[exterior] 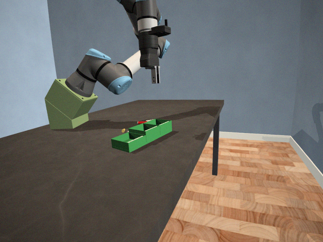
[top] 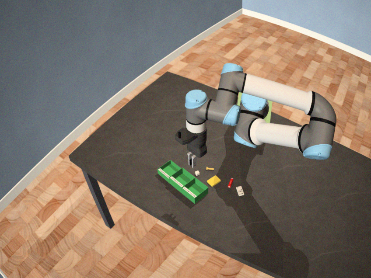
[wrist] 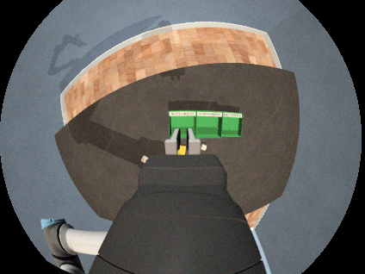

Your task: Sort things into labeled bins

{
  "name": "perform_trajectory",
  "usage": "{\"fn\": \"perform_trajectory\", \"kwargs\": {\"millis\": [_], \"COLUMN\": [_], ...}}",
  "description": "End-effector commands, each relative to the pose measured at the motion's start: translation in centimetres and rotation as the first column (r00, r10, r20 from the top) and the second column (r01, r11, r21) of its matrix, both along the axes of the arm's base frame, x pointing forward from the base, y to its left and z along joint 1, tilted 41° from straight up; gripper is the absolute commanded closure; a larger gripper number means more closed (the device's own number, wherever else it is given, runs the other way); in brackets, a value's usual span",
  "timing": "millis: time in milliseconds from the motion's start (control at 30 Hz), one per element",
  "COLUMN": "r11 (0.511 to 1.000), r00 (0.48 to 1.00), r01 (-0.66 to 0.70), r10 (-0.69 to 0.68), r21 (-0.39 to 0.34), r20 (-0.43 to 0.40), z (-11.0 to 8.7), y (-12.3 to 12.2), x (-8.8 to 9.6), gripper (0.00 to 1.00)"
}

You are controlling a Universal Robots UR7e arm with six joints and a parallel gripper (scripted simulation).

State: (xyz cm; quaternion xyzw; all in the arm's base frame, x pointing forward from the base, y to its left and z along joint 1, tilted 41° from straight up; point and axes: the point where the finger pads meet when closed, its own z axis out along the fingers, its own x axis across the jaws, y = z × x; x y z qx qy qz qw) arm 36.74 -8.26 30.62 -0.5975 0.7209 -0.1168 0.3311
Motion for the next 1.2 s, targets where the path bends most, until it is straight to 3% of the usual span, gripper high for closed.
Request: {"fn": "perform_trajectory", "kwargs": {"millis": [0, 167, 233, 267, 400, 733, 800, 933, 1167], "r11": [0.995, 0.968, 0.968, 0.946, 0.911, 0.909, 0.909, 0.909, 0.923], "r00": [0.997, 0.979, 0.979, 0.965, 0.941, 0.940, 0.940, 0.940, 0.940], "r01": [-0.077, -0.192, -0.192, -0.244, -0.307, -0.310, -0.310, -0.310, -0.312], "r10": [0.078, 0.201, 0.201, 0.259, 0.333, 0.338, 0.338, 0.338, 0.335], "r21": [-0.060, -0.164, -0.164, -0.212, -0.274, -0.278, -0.278, -0.278, -0.225], "r20": [0.022, 0.042, 0.042, 0.047, 0.054, 0.055, 0.055, 0.055, 0.070], "z": [-1.2, -4.1, -4.1, -4.7, -7.1, -13.1, -13.1, -15.4, -15.8], "y": [1.1, 3.9, 3.9, 4.5, 6.7, 12.3, 12.3, 14.6, 16.0], "x": [-0.4, -1.2, -1.2, -1.4, -2.0, -3.6, -3.6, -4.3, -4.8], "gripper": [0.40, 0.40, 0.40, 0.40, 0.40, 0.40, 0.40, 0.40, 0.40]}}
